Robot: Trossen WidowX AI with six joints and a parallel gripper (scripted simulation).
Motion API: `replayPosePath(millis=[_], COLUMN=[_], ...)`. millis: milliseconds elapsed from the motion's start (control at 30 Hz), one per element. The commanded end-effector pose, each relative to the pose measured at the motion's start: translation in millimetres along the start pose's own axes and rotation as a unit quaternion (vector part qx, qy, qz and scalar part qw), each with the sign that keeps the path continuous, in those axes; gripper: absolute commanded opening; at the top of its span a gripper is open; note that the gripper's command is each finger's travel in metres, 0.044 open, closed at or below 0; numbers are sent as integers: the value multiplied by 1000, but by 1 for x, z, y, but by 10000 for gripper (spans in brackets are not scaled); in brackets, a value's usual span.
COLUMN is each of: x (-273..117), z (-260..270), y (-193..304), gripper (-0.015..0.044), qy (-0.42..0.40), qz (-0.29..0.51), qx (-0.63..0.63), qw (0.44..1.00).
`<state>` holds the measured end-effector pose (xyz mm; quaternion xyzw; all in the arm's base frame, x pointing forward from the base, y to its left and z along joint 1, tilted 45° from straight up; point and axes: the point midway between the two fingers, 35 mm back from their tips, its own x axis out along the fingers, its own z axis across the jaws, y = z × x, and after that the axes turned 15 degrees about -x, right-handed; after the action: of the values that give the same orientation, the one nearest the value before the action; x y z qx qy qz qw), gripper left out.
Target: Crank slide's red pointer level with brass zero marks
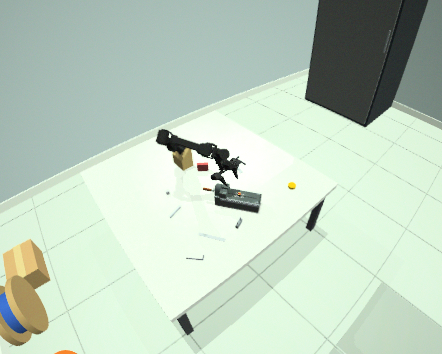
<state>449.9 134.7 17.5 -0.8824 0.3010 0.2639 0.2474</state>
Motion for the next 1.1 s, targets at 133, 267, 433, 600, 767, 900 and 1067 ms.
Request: replayPosePath(millis=[133,267,433,600,767,900,1067], x=[0,0,0,0,0,0,0], z=[0,0,0,0,0,0,0], y=[0,0,0,0,0,0,0], gripper=[204,99,0,0,0,0,0], qy=[0,0,0,0,0,0,0], qz=[0,0,0,0,0,0,0], qx=[0,0,0,0,0,0,0], qw=[1000,1000,1000,1000,1000,1000,1000])
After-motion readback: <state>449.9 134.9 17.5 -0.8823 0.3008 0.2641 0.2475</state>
